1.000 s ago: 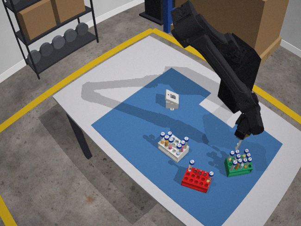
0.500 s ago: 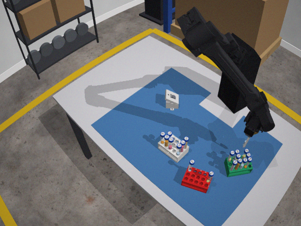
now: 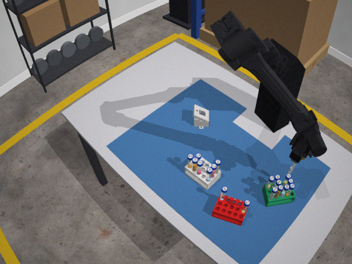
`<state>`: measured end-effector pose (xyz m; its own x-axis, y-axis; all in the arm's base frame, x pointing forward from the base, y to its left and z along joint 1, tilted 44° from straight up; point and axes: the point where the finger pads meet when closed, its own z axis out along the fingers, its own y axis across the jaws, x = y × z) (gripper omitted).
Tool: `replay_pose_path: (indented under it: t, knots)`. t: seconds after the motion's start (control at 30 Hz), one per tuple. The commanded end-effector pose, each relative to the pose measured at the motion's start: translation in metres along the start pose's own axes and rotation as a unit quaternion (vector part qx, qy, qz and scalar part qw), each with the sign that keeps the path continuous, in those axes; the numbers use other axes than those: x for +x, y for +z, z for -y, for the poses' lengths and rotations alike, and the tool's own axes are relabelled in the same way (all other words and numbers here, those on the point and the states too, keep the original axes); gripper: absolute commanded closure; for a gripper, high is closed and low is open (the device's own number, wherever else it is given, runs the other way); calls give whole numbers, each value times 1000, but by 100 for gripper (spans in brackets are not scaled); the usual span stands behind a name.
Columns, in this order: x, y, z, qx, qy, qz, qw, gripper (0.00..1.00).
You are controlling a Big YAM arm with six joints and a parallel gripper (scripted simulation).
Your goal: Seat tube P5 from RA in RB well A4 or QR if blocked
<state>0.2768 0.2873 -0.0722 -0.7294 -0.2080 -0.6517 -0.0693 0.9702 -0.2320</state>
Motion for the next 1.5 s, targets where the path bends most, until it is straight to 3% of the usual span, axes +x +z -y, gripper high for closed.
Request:
replay_pose_path:
  t: [0.0, 1.13, 1.2, 1.47]
  knots:
    - [-7, -6, -10, -7, 3, 6, 1000, 100]
    - [-40, 1, -42, 1, -3, 1, 1000, 100]
    - [-43, -6, -45, -7, 3, 6, 1000, 100]
    - [-43, -6, -45, -7, 3, 6, 1000, 100]
